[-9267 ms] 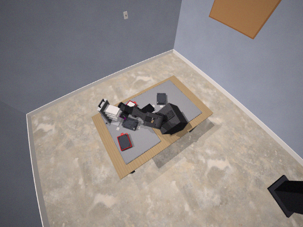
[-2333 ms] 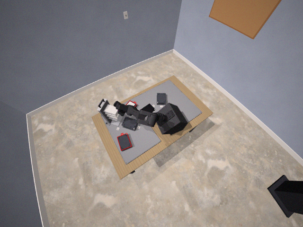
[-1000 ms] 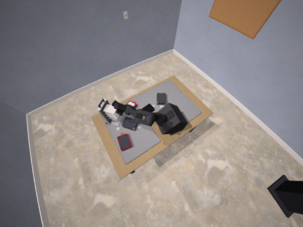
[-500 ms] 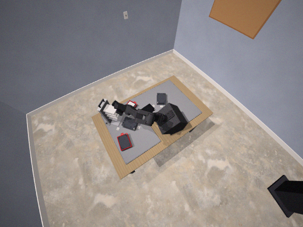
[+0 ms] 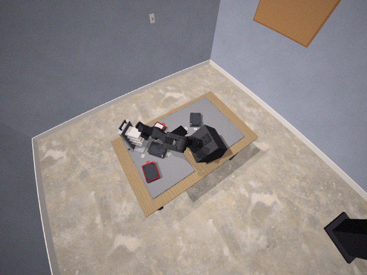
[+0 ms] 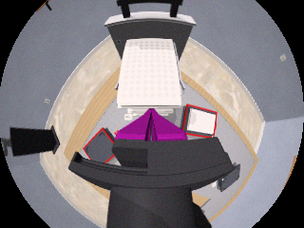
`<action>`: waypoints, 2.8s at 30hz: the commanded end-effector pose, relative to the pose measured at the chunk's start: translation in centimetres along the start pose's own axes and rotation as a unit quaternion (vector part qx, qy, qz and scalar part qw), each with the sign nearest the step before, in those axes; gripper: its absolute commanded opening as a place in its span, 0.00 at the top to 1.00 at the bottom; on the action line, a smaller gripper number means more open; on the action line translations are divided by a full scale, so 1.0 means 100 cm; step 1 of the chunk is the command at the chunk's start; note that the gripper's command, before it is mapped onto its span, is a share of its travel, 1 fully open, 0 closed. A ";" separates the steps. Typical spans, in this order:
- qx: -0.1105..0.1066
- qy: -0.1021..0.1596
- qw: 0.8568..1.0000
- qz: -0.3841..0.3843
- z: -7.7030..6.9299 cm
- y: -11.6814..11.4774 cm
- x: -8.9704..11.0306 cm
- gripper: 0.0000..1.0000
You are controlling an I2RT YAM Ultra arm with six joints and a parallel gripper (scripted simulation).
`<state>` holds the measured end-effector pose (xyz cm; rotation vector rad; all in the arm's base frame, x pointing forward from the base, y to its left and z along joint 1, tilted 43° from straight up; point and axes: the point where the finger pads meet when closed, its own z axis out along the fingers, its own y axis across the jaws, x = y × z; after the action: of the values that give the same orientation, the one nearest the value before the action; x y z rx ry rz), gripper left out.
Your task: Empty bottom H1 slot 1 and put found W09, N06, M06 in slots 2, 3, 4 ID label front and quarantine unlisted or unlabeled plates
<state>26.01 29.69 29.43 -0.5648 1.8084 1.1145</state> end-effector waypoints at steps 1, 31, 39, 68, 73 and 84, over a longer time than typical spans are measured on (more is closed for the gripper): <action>-0.008 -0.040 0.999 -0.014 -0.009 0.012 -0.028 1.00; 0.006 -0.011 1.000 -0.001 -0.038 -0.002 0.028 1.00; 0.005 -0.011 1.000 -0.001 -0.046 -0.002 0.037 1.00; 0.004 -0.010 1.000 -0.003 -0.074 -0.002 0.067 1.00; -0.001 -0.015 1.000 -0.005 -0.076 0.003 0.064 1.00; -0.001 -0.015 1.000 -0.005 -0.076 0.003 0.064 1.00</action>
<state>19.29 24.16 24.76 -0.5636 1.7923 1.1196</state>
